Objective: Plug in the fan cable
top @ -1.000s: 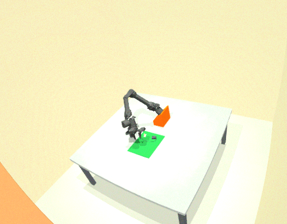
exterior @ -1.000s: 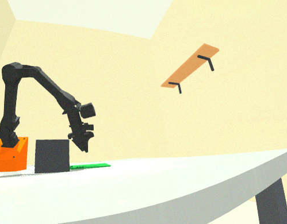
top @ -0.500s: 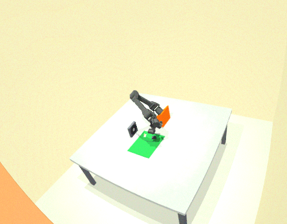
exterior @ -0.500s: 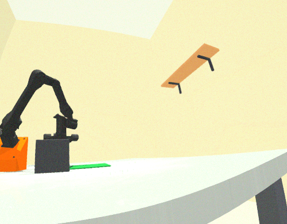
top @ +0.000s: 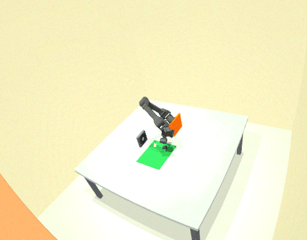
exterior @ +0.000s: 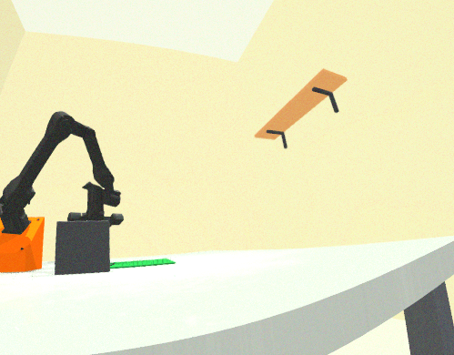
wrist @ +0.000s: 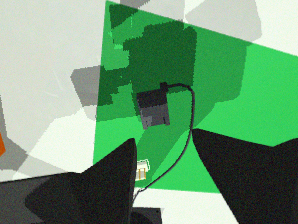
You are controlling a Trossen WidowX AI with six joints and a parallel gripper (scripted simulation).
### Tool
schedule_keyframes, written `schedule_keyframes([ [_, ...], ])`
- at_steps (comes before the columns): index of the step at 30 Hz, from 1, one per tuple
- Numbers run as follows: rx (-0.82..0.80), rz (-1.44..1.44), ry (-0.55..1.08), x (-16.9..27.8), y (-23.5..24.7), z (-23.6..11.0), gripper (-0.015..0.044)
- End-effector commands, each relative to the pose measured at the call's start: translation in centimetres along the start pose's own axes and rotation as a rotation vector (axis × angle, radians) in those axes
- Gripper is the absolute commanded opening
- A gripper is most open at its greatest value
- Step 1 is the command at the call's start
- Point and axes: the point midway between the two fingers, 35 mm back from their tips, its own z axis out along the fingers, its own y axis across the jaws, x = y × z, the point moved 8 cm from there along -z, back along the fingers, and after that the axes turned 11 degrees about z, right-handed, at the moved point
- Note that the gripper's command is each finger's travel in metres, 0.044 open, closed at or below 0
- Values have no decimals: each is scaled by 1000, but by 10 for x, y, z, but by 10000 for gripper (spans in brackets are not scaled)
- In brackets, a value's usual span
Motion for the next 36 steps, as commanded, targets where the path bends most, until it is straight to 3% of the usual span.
schedule_keyframes([
  [1,-11,-16,11,-5,4,24,210],
  [36,-12,-16,14,-15,7,66,210],
])
